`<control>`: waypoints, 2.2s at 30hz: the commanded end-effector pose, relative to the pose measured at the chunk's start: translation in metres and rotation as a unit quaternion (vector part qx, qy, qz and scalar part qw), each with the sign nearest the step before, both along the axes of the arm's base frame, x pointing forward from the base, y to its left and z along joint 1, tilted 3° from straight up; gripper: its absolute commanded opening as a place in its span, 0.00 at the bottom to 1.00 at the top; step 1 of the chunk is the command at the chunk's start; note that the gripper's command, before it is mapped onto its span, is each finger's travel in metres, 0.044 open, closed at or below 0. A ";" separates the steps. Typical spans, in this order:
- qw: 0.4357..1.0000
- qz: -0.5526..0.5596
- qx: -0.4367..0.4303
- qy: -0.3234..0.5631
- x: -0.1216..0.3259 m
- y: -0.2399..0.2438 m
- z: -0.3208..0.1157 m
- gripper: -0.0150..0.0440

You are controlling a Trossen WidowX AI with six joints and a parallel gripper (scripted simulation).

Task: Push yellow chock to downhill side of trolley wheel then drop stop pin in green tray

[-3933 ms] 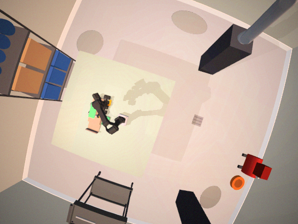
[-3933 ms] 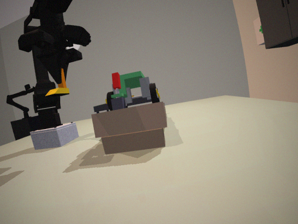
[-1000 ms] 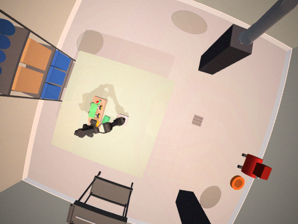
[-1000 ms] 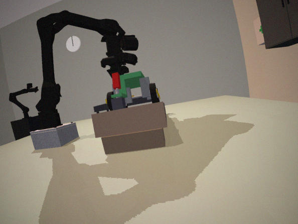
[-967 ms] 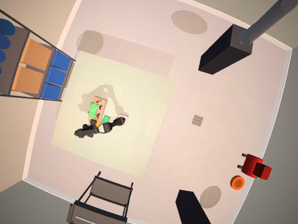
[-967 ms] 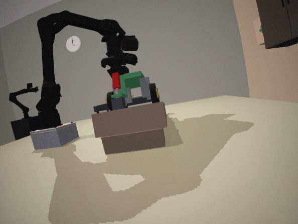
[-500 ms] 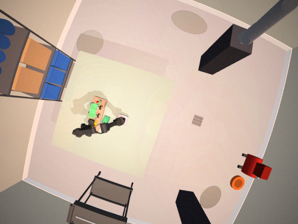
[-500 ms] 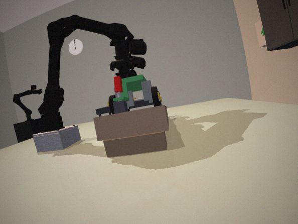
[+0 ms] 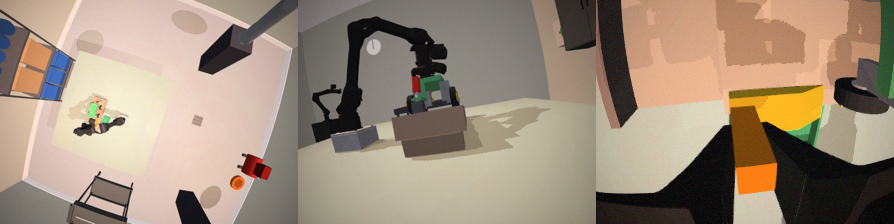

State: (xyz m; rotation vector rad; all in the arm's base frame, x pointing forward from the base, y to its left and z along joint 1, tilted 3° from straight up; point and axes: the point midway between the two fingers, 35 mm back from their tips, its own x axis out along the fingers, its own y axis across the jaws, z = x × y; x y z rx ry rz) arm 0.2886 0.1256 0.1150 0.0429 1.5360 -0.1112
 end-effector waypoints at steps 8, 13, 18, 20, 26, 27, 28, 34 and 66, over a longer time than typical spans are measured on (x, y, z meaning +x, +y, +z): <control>1.000 0.003 -0.003 0.002 0.000 -0.003 -0.028 0.25; 1.000 0.003 -0.003 0.003 -0.001 -0.004 -0.038 0.25; 1.000 0.003 -0.003 0.003 -0.001 -0.006 -0.037 0.25; 1.000 0.003 -0.003 0.002 -0.001 -0.008 -0.037 0.25; 1.000 0.003 -0.003 0.002 -0.001 -0.014 -0.035 0.25; 1.000 0.003 -0.003 0.002 0.000 -0.015 -0.035 0.25; 1.000 0.003 -0.003 0.002 0.000 -0.016 -0.035 0.25; 1.000 0.003 -0.004 0.002 0.000 -0.021 -0.034 0.25; 1.000 0.001 -0.001 0.000 0.003 -0.033 -0.031 0.52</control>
